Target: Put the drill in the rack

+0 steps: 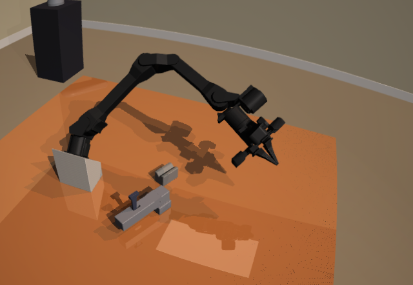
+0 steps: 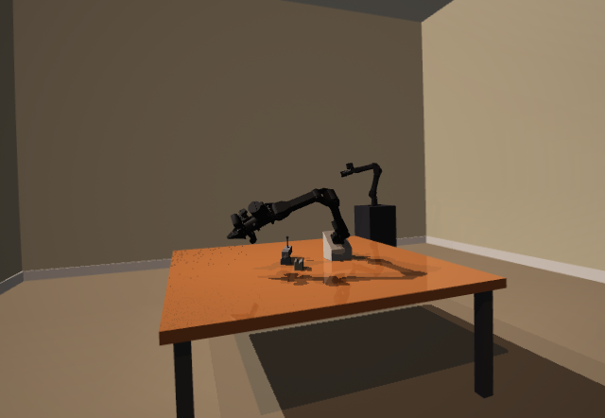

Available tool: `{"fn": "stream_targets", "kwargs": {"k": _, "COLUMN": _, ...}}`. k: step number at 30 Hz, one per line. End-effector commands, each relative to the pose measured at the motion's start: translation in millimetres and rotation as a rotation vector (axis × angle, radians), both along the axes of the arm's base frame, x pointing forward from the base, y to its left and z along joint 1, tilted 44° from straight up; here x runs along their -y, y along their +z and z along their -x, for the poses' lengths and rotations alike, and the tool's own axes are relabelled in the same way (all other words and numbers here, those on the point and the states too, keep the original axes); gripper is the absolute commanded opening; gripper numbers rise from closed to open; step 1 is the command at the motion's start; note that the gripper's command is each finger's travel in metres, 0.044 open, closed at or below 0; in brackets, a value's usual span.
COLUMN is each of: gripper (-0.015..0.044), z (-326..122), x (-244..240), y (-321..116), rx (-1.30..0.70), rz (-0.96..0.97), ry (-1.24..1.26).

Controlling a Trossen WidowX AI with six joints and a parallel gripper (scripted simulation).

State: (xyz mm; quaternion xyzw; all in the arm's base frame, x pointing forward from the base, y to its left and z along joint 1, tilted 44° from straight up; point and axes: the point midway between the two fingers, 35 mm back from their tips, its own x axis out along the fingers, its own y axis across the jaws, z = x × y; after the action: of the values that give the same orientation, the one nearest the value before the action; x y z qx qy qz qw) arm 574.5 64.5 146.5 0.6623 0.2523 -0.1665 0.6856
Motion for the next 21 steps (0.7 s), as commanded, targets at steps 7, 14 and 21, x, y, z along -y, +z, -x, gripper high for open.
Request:
{"fn": "stream_targets", "kwargs": {"k": 7, "gripper": 0.0, "z": 66, "x": 91, "y": -98, "rx": -0.357, "rz": 0.28, "ry": 0.298}}
{"fn": "stream_targets", "kwargs": {"k": 14, "gripper": 0.0, "z": 132, "x": 136, "y": -144, "rx": -0.541, "rz": 0.309, "ry": 0.557}}
{"fn": "stream_targets", "kwargs": {"k": 21, "gripper": 0.0, "z": 204, "x": 161, "y": -170, "rx": -0.619, "rz": 0.227, "ry": 0.83}}
